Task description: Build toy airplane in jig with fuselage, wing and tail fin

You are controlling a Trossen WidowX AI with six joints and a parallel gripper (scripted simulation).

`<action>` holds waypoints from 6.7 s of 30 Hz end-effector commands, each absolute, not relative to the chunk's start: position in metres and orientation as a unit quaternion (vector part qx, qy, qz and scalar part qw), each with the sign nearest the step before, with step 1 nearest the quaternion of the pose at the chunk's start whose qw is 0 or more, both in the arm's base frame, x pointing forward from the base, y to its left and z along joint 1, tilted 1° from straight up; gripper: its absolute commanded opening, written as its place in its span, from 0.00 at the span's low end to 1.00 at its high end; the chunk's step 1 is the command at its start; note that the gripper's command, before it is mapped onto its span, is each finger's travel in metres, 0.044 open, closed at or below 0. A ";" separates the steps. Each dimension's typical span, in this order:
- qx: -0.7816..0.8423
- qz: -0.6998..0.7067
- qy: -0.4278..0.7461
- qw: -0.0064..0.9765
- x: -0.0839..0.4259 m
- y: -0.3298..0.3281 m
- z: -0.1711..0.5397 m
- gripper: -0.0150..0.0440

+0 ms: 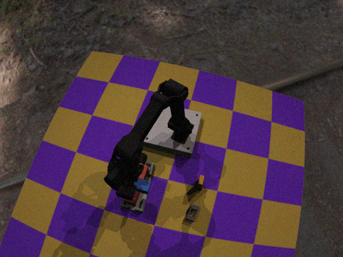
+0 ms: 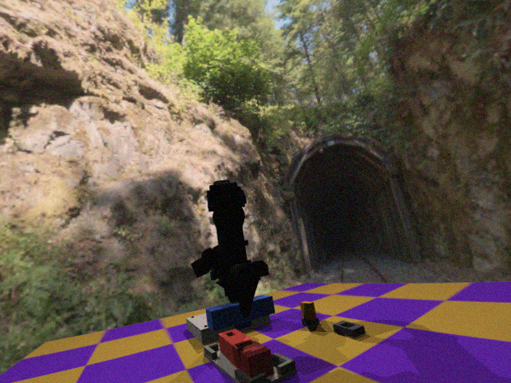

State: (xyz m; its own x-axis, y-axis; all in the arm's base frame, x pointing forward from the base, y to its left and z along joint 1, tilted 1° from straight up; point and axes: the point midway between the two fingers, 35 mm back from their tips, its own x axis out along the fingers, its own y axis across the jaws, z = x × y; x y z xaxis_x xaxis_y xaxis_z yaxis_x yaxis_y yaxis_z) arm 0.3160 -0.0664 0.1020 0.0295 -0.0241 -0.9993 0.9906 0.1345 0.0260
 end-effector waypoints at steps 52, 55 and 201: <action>0.466 -0.467 0.520 0.543 0.316 -0.068 0.068 1.00; 0.466 -0.467 0.520 0.543 0.316 -0.068 0.068 1.00; -0.069 0.068 0.702 0.706 0.170 0.163 0.015 0.51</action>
